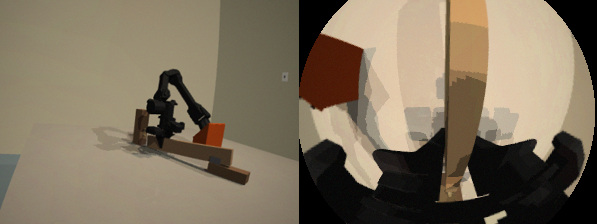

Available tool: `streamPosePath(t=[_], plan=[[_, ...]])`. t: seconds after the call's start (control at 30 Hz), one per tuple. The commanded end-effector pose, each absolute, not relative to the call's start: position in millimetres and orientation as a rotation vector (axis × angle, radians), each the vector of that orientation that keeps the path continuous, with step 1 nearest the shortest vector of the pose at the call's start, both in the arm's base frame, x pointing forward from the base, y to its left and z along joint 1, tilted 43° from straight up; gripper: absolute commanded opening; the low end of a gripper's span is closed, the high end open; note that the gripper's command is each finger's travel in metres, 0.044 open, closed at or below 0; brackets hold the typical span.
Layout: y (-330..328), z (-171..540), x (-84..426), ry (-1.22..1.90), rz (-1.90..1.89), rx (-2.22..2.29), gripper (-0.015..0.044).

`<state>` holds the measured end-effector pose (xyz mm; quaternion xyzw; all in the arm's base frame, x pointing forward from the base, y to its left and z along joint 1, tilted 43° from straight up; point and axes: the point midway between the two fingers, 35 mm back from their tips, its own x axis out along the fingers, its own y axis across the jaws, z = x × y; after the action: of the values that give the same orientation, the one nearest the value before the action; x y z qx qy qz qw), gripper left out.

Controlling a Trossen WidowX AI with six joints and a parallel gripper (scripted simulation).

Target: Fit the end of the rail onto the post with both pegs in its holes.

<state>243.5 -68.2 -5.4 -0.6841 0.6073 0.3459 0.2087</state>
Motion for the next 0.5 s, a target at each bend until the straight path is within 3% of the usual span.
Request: streamPosePath(t=[0.0, 0.47], plan=[[-66.1, -4.1, 243.4, 1.69, 0.963, -1.902, 0.0], [-61.2, 0.9, 243.4, 1.69, 0.963, -1.902, 0.0]])
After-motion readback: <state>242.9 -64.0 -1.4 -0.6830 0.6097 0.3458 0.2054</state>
